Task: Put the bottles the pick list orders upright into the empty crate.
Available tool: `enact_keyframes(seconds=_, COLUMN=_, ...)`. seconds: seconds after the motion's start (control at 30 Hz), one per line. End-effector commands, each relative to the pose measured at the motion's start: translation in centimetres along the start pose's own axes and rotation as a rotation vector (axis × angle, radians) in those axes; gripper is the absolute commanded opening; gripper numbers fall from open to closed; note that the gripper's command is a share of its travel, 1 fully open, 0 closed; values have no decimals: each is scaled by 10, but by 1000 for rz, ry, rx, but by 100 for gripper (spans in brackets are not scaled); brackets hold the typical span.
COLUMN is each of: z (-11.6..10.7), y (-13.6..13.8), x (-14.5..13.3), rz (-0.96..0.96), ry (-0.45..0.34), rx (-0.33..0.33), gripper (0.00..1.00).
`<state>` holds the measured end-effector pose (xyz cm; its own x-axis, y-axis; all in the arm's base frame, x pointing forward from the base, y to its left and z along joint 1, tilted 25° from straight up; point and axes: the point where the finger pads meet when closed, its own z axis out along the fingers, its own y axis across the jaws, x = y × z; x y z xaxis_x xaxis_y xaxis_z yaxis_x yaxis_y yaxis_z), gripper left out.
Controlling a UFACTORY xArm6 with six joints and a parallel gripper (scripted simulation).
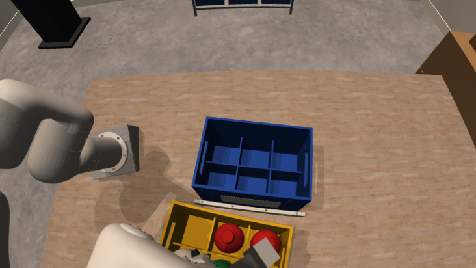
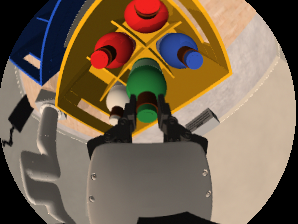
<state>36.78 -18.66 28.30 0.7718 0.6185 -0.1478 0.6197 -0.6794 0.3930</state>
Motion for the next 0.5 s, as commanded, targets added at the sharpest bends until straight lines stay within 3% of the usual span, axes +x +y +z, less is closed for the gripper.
enact_keyframes(seconds=0.0, z=-10, y=1, x=0, rz=1, ry=2, rx=-4, gripper=0)
enact_keyframes(seconds=0.47, z=-30, y=1, x=0, rz=1, ry=2, rx=-4, gripper=0)
